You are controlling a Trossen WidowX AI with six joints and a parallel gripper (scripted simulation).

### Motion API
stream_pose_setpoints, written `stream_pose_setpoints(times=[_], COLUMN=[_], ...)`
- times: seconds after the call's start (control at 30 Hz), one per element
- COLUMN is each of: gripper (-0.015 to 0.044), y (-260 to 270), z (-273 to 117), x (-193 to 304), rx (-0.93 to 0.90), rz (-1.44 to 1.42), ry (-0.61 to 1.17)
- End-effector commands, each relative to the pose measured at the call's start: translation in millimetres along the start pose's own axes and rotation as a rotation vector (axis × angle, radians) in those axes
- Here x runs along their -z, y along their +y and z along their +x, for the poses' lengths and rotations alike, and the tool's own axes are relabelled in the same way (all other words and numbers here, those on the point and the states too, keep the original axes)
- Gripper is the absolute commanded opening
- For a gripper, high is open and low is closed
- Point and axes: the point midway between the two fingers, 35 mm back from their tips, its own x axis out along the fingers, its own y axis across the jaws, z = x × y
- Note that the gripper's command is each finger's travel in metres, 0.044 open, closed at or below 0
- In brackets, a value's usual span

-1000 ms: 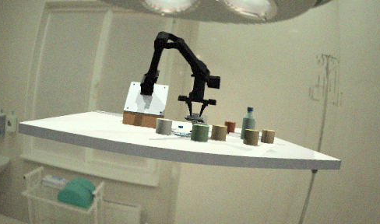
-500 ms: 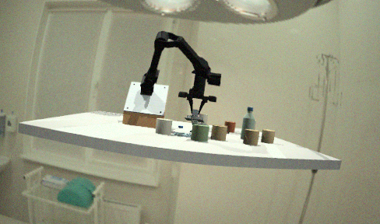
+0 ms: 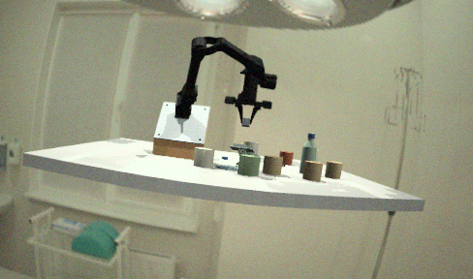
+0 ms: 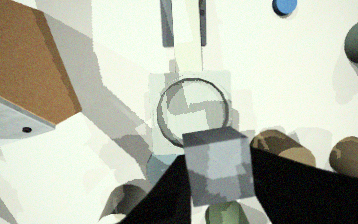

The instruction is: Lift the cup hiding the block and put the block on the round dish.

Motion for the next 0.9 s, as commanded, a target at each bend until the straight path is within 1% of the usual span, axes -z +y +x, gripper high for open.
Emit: stream_pose_setpoints(times=[0.0, 0.43, 0.87], gripper=[0.0, 0.0, 0.0], y=[0, 7, 32], z=[2, 54, 96], x=[6, 57, 116], rx=[-0.004, -0.007, 0.001], rz=[0.013, 0.029, 0.01], ry=[-0.012, -0.046, 0.007])
